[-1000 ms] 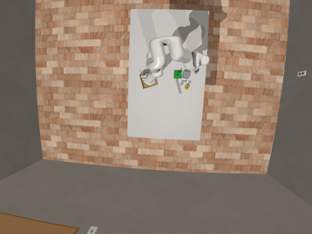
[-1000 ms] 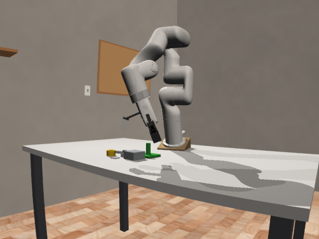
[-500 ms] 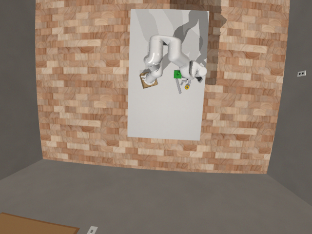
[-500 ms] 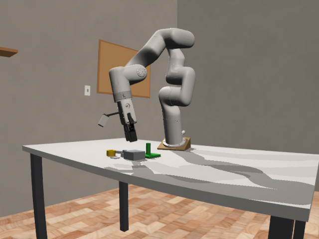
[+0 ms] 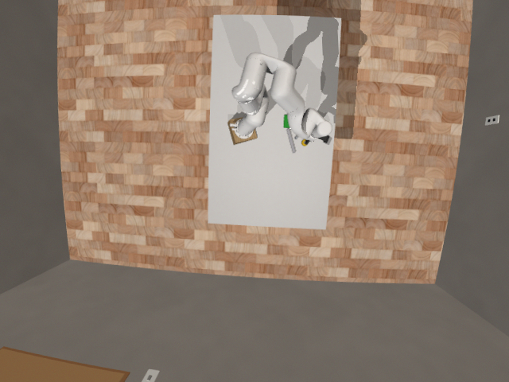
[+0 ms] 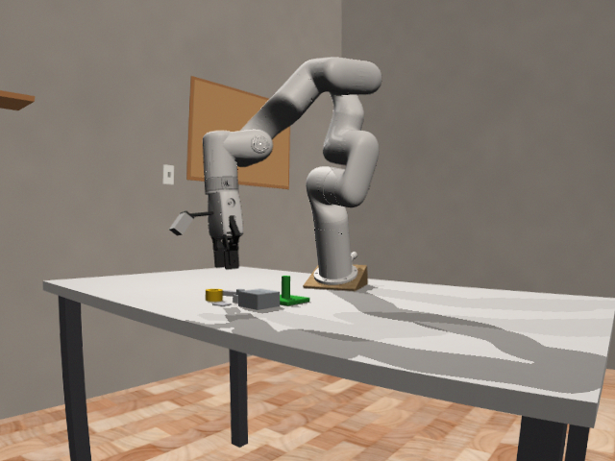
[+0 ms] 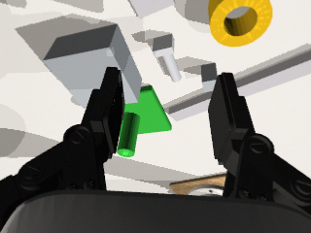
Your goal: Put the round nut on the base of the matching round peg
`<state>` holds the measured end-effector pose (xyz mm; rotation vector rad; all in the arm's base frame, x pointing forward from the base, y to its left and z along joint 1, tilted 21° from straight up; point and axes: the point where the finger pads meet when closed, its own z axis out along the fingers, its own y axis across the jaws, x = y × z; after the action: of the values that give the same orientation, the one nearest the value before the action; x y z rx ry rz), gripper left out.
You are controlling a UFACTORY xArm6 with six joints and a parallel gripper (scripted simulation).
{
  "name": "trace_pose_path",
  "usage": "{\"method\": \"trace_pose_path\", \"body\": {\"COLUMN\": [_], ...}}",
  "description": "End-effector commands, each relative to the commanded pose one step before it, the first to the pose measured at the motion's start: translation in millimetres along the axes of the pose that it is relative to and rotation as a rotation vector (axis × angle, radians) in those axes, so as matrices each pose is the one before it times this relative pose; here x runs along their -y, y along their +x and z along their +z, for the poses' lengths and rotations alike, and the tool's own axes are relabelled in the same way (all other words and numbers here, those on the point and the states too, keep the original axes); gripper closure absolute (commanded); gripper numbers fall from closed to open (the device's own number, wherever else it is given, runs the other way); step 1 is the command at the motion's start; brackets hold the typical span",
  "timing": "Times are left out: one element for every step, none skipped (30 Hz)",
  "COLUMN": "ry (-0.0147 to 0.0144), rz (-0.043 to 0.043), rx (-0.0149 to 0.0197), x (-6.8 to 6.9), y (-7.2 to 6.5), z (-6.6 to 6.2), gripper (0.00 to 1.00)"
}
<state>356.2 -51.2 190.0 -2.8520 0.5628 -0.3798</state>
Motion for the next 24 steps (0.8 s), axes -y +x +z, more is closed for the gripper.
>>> {"method": "trace_pose_path", "body": {"ry": [-0.00406,-0.00334,-0.00323,-0.0031,-0.00296,-0.0028,-0.00263,-0.00246,-0.00227,-0.00209,-0.0019,-0.00171,-0.00152,0.0,0.0,-0.00134,-0.00116,-0.00099,-0.00083,-0.00067,-0.00054,-0.00041,-0.0003,-0.0002], "rz": [-0.03326,-0.00921,-0.00864,-0.00807,-0.00751,-0.00695,-0.00641,-0.00587,-0.00535,-0.00484,-0.00435,-0.00387,-0.00342,0.0,0.0,-0.00298,-0.00256,-0.00217,-0.00181,-0.00147,-0.00117,-0.00089,-0.00065,-0.00044], "rx": [-0.0227,-0.00525,-0.00486,-0.00448,-0.00411,-0.00376,-0.00343,-0.00311,-0.0028,-0.00251,-0.00224,-0.00198,-0.00173,0.0,0.0,-0.0015,-0.00128,-0.00108,-0.0009,-0.00073,-0.00057,-0.00044,-0.00032,-0.00022], "x": [-11.14,-3.36,-3.16,-2.96,-2.75,-2.55,-2.36,-2.16,-1.97,-1.78,-1.6,-1.43,-1.26,0.0,0.0,-1.1,-0.95,-0.8,-0.67,-0.54,-0.43,-0.33,-0.24,-0.16], "y": [4.56,0.7,0.6,0.51,0.43,0.36,0.3,0.25,0.21,0.17,0.14,0.11,0.09,0.0,0.0,0.07,0.06,0.04,0.03,0.03,0.02,0.01,0.01,0.01], "z": [-2.7,-0.48,-0.45,-0.42,-0.38,-0.35,-0.32,-0.29,-0.27,-0.24,-0.21,-0.19,-0.17,0.0,0.0,-0.15,-0.12,-0.11,-0.09,-0.07,-0.06,-0.04,-0.03,-0.02], "gripper": [0.4,0.4,0.4,0.4,0.4,0.4,0.4,0.4,0.4,0.4,0.4,0.4,0.4,0.4,0.4,0.4,0.4,0.4,0.4,0.4,0.4,0.4,0.4,0.4]}}
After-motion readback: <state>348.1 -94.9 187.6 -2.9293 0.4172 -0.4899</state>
